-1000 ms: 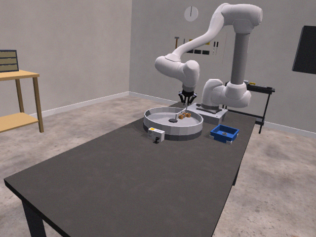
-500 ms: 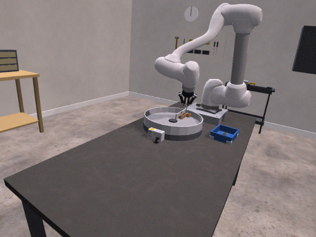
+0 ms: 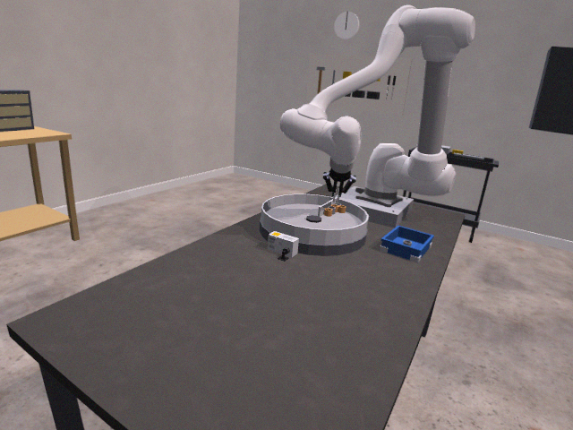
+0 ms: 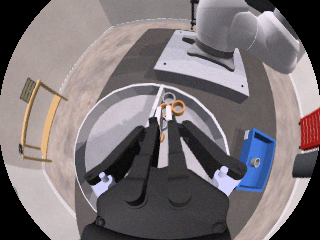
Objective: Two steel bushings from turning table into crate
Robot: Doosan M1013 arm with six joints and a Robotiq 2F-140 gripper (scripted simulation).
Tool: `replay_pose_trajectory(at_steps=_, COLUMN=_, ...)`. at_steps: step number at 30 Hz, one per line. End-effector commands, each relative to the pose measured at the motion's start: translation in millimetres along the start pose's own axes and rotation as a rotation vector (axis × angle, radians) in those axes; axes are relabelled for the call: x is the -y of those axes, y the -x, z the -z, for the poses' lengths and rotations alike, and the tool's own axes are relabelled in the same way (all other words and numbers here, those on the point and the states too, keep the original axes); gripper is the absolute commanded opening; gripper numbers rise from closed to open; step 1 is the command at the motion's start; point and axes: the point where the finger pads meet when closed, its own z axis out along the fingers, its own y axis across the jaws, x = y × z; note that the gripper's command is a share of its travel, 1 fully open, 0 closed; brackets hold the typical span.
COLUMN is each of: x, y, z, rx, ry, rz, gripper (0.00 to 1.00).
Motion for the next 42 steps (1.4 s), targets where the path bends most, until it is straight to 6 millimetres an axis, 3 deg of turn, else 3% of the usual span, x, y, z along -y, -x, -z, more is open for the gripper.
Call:
replay_pose_trajectory(at_steps=1, x=0.0, y=0.0, z=0.0, rx=0.0, ry=0.0, rz=0.0, gripper=0.06)
replay_pose_trajectory(at_steps=29, x=0.0, y=0.3, z=-0.3, rx=0.0, ry=0.0, rz=0.0, gripper=0.06)
replay_pose_trajectory(at_steps=42, x=-0.2, y=11.8, z=-14.2, rx=0.0, ry=0.0, rz=0.0, gripper=0.06)
